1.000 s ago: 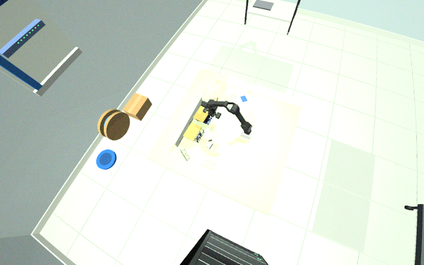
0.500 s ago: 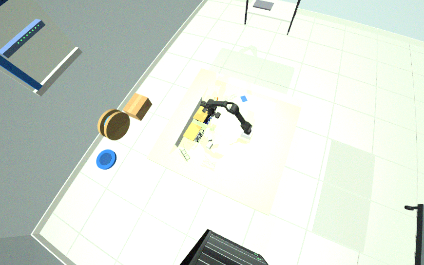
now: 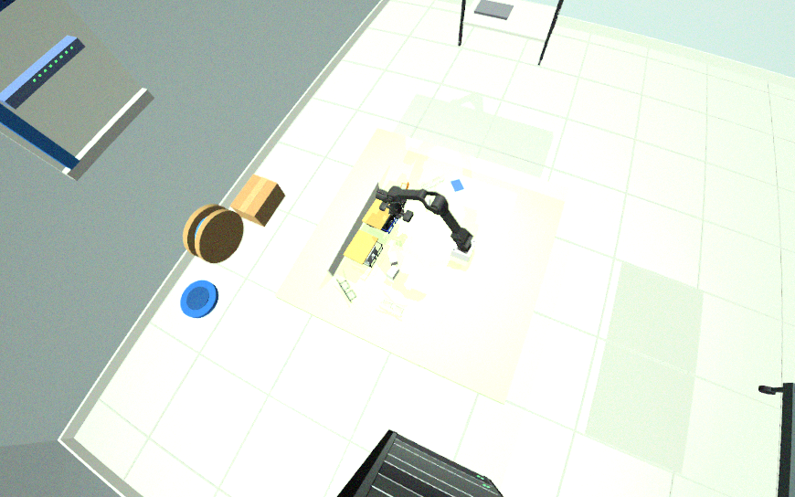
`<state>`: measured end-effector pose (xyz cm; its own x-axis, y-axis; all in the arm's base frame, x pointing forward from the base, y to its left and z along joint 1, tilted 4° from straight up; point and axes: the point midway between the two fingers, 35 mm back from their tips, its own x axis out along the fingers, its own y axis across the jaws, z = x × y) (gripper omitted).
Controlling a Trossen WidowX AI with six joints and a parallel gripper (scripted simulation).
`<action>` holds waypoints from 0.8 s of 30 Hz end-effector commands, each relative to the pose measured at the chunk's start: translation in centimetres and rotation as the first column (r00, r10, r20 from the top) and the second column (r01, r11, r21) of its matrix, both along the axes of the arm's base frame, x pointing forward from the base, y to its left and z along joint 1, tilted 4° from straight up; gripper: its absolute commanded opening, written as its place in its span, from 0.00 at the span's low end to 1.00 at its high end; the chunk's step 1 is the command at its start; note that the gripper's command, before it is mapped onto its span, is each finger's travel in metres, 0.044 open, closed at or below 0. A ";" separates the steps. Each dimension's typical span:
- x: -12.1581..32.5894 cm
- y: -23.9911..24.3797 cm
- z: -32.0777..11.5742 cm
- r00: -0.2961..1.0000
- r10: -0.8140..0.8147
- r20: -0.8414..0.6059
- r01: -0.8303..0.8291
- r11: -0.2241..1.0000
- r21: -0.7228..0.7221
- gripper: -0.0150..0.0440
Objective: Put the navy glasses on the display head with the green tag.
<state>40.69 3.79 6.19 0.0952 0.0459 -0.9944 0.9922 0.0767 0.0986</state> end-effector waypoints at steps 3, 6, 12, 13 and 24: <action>0.0 0.0 -0.4 1.000 0.000 -0.001 0.000 1.000 0.003 0.25; 0.1 0.1 -0.5 1.000 0.000 -0.001 0.000 1.000 0.003 0.25; 0.1 0.0 -0.4 1.000 0.000 0.000 0.000 1.000 0.000 0.43; 0.1 0.0 -0.4 1.000 0.000 0.000 0.000 1.000 0.000 0.44; -0.2 0.0 2.0 1.000 0.000 -0.005 0.000 1.000 -0.006 0.44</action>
<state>40.27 3.76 6.25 0.0693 0.0438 -0.9966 0.9944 0.0768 0.0725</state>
